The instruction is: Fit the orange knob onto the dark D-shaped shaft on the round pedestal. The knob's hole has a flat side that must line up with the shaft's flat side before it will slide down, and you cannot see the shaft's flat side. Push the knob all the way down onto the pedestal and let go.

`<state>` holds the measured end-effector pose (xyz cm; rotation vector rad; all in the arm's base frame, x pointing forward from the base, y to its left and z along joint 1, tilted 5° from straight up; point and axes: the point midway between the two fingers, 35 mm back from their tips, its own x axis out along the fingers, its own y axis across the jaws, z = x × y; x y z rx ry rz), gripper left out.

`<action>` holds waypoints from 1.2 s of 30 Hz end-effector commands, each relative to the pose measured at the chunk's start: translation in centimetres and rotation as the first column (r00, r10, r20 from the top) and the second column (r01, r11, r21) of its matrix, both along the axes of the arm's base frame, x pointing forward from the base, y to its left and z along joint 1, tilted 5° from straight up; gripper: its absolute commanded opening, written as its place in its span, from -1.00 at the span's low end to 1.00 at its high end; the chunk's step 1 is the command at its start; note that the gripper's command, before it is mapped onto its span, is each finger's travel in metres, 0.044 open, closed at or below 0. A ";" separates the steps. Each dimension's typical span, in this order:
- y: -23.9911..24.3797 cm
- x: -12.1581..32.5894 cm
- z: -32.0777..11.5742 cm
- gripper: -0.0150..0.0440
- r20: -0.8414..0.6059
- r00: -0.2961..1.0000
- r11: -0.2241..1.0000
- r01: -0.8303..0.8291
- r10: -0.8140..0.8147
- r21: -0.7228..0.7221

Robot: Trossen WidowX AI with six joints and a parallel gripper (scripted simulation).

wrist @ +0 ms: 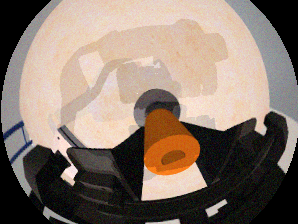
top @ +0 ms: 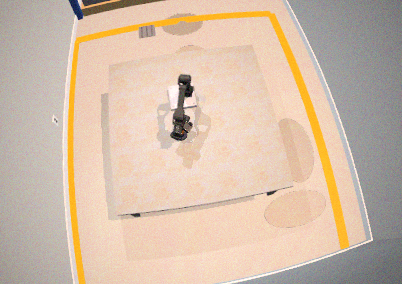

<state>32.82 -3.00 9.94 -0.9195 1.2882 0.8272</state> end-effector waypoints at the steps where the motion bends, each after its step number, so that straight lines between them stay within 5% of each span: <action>1: 0.0 0.4 0.4 -0.49 0.011 1.000 1.000 -0.004 0.004 0.003; 28: 0.1 0.2 0.4 -0.49 0.011 1.000 1.000 -0.004 0.004 0.003; 36: 0.1 -0.1 0.4 -0.49 0.009 0.978 0.977 -0.210 0.211 -0.022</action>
